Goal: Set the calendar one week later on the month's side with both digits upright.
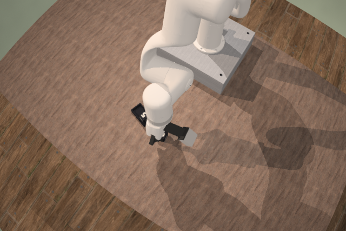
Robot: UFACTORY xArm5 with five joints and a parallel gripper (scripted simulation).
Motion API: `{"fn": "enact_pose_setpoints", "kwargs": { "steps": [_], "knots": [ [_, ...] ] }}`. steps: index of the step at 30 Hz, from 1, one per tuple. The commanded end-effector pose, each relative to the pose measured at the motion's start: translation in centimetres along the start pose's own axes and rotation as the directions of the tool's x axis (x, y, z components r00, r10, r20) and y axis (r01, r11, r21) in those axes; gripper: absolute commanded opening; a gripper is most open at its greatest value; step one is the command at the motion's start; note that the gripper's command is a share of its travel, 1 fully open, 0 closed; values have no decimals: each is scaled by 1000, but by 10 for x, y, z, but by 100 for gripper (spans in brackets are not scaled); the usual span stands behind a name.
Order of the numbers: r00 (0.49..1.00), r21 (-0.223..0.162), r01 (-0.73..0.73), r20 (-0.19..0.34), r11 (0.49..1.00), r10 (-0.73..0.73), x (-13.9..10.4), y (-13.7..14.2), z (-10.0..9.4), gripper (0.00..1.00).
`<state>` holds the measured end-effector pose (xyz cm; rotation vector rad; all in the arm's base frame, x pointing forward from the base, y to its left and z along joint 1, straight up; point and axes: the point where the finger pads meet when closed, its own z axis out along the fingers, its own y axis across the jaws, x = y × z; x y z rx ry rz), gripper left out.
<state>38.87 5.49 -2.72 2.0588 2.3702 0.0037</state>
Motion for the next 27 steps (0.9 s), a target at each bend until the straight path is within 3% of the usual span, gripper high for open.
{"fn": "enact_pose_setpoints", "kwargs": {
  "steps": [1, 12, 27],
  "knots": [
    [1000, -3, 0, 0, 1000, 0, 0, 1, -1, 49],
    [1000, -3, 0, 0, 1000, 0, 0, 1, 2, 49],
    [1000, -3, 0, 0, 1000, 0, 0, 1, 21, 49]
  ]
}}
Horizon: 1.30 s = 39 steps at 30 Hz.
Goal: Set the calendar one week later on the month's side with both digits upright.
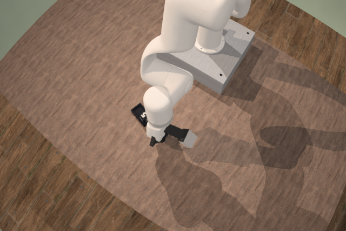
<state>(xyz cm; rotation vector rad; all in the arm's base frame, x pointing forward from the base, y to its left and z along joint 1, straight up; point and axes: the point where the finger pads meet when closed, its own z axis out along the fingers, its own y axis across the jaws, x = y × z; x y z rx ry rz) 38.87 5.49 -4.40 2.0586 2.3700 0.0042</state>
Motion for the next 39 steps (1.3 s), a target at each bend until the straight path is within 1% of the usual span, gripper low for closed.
{"fn": "enact_pose_setpoints", "kwargs": {
  "steps": [1, 8, 39],
  "knots": [
    [1000, -3, 0, 0, 1000, 0, 0, 1, 6, 49],
    [1000, -3, 0, 0, 1000, 0, 0, 1, 10, 49],
    [1000, -3, 0, 0, 1000, 0, 0, 1, 10, 49]
  ]
}}
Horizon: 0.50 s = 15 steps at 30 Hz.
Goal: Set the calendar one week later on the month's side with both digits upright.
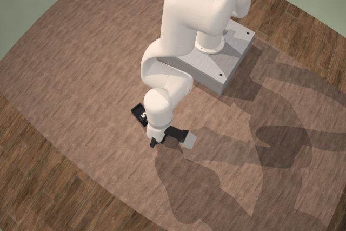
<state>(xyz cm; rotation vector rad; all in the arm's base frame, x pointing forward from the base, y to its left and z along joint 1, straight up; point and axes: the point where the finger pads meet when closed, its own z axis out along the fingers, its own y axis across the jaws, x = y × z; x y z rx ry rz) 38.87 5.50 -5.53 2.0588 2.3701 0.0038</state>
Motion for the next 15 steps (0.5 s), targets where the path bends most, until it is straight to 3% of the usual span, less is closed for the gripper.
{"fn": "enact_pose_setpoints", "kwargs": {
  "steps": [1, 7, 8, 15],
  "knots": [
    [1000, -3, 0, 0, 1000, 0, 0, 1, -1, 49],
    [1000, -3, 0, 0, 1000, 0, 0, 1, -1, 49],
    [1000, -3, 0, 0, 1000, 0, 0, 1, -1, 29],
    [1000, -3, 0, 0, 1000, 0, 0, 1, -1, 29]
  ]
}}
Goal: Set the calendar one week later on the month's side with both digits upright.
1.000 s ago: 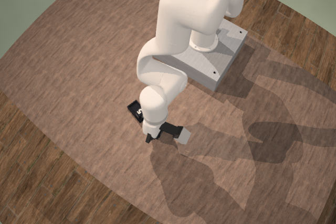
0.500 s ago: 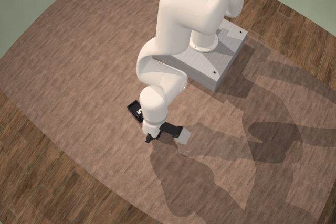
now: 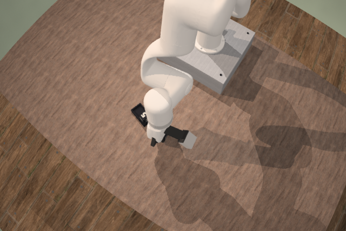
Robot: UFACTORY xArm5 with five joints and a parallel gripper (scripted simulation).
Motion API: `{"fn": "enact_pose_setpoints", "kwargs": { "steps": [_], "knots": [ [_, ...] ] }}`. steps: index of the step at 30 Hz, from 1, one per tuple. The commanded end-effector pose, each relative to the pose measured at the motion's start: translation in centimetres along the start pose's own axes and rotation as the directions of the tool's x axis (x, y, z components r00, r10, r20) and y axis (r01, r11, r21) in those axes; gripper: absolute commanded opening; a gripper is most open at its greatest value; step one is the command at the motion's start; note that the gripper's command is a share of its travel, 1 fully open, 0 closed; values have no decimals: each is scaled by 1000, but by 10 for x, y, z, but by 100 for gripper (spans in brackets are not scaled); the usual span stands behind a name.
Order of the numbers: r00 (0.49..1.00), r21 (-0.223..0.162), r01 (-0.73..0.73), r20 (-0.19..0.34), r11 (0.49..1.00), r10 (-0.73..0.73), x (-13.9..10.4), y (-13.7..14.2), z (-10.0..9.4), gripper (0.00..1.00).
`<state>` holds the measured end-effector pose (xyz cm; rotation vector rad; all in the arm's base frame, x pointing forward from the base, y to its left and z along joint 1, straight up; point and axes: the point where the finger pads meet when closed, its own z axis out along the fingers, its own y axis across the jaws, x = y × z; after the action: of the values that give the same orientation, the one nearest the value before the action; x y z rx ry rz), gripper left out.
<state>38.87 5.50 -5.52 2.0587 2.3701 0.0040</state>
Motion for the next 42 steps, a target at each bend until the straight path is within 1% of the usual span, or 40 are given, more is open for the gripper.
{"fn": "enact_pose_setpoints", "kwargs": {
  "steps": [1, 29, 33, 36, 41, 42],
  "knots": [
    [1000, -3, 0, 0, 1000, 0, 0, 1, -1, 29],
    [1000, -3, 0, 0, 1000, 0, 0, 1, -2, 29],
    [1000, -3, 0, 0, 1000, 0, 0, 1, -15, 29],
    [1000, -3, 0, 0, 1000, 0, 0, 1, -34, 29],
    [1000, -3, 0, 0, 1000, 0, 0, 1, -71, 29],
    [1000, -3, 0, 0, 1000, 0, 0, 1, -71, 29]
  ]
}}
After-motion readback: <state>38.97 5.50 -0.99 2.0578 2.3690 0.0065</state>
